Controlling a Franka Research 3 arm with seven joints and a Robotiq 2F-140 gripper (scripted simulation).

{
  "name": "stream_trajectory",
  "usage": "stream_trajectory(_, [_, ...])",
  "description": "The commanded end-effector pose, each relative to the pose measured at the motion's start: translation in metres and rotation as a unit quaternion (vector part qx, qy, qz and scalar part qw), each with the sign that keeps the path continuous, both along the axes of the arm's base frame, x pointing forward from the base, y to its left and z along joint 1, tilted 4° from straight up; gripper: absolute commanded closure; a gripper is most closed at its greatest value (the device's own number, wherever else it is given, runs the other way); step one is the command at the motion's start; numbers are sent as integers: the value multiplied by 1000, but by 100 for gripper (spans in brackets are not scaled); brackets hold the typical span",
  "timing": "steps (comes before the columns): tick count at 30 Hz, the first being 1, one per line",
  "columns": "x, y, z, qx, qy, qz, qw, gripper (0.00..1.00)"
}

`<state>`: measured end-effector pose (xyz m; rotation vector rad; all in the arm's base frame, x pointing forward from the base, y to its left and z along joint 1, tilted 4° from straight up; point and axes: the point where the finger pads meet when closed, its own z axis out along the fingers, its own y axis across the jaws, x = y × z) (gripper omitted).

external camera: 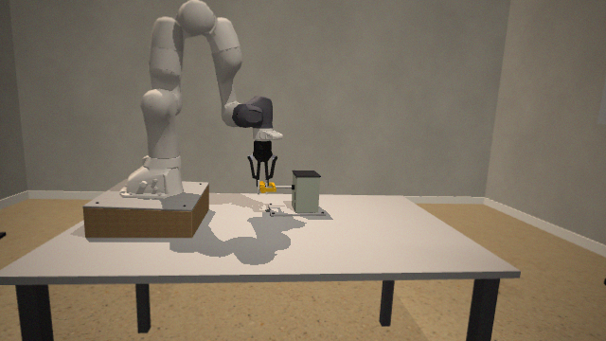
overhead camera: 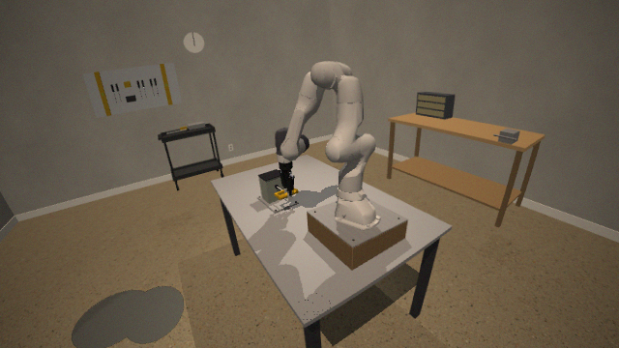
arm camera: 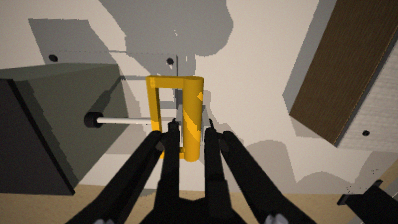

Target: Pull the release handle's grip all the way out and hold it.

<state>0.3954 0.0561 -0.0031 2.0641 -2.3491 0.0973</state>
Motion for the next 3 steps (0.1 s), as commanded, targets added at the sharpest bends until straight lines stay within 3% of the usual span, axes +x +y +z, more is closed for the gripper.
stream_trajectory(1, [-9,1,-1,-3,8,0,1000,100])
stream_trajectory(3, [-9,1,-1,-3,8,0,1000,100])
